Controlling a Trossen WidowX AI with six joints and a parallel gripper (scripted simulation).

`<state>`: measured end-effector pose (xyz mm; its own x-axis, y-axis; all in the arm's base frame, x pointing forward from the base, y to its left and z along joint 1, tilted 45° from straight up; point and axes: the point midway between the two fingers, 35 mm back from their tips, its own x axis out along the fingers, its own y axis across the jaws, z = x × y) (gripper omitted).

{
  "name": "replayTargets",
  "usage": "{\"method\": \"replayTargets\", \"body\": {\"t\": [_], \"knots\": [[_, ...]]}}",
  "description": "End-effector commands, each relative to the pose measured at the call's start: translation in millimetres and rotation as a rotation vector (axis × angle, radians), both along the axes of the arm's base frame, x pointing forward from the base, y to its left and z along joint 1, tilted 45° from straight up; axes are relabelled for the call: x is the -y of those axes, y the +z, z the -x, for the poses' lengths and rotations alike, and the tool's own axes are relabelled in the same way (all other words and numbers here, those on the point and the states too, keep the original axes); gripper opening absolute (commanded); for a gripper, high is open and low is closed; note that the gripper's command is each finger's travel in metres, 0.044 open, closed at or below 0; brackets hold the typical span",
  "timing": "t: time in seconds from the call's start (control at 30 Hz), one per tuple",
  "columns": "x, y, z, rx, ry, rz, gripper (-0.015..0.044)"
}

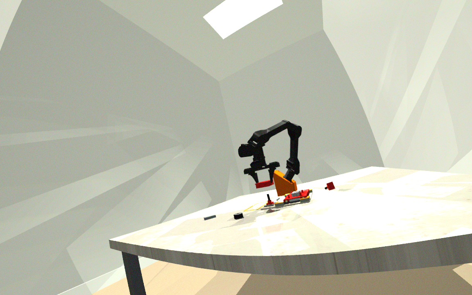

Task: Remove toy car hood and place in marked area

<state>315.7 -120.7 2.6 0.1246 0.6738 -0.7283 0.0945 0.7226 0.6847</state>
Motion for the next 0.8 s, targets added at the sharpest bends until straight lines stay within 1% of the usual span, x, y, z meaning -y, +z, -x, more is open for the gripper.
{"method": "replayTargets", "body": {"t": [0.0, 0.5, 0.77], "knots": [[15, -15, 6, 0.001, 0.003, 0.003, 0.0000], [52, -57, 32, 0.008, 0.009, -0.010, 0.0000], [53, -60, 33, 0.009, 0.009, -0.011, 0.0000]]}}
